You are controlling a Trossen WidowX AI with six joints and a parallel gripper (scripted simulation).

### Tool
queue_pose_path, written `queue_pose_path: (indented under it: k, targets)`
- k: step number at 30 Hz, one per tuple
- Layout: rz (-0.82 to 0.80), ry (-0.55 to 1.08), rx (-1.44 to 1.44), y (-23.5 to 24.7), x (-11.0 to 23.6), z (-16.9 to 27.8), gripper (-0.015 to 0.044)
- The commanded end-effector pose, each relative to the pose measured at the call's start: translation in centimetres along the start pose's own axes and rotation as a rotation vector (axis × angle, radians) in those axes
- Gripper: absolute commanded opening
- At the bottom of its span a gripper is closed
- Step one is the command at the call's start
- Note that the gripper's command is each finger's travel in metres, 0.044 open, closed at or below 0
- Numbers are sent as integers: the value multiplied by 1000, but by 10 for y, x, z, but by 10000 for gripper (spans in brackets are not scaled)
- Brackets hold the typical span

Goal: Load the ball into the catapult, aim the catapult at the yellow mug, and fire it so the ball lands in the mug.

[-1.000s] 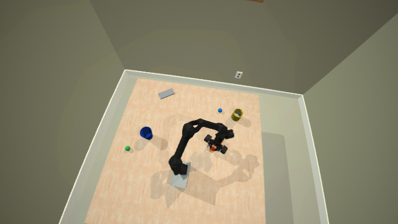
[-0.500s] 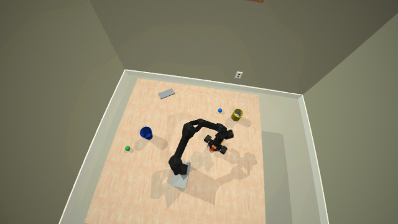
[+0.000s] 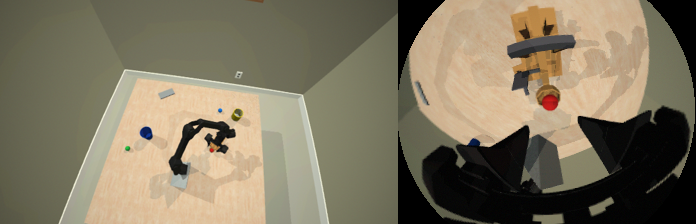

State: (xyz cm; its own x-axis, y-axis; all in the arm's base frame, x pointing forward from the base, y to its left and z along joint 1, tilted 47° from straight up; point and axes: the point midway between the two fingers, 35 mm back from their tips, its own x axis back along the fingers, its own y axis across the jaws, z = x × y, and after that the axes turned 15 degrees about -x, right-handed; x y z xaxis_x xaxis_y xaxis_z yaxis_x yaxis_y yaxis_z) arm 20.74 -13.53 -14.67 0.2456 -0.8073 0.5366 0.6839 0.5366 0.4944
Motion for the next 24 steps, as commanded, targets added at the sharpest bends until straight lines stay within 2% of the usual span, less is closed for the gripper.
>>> queue_pose_path:
  k: [1, 3, 4, 7, 15, 24]
  targets:
    - [4, -27, 5, -7, 58, 21, 440]
    - [3, -26, 4, -8, 67, 27, 440]
    - [-3, -32, -3, -6, 44, 13, 440]
    - [11, -111, -14, -7, 52, -8, 440]
    - [30, -380, -33, -6, 88, -76, 440]
    - [3, -678, -22, 9, 144, -143, 440]
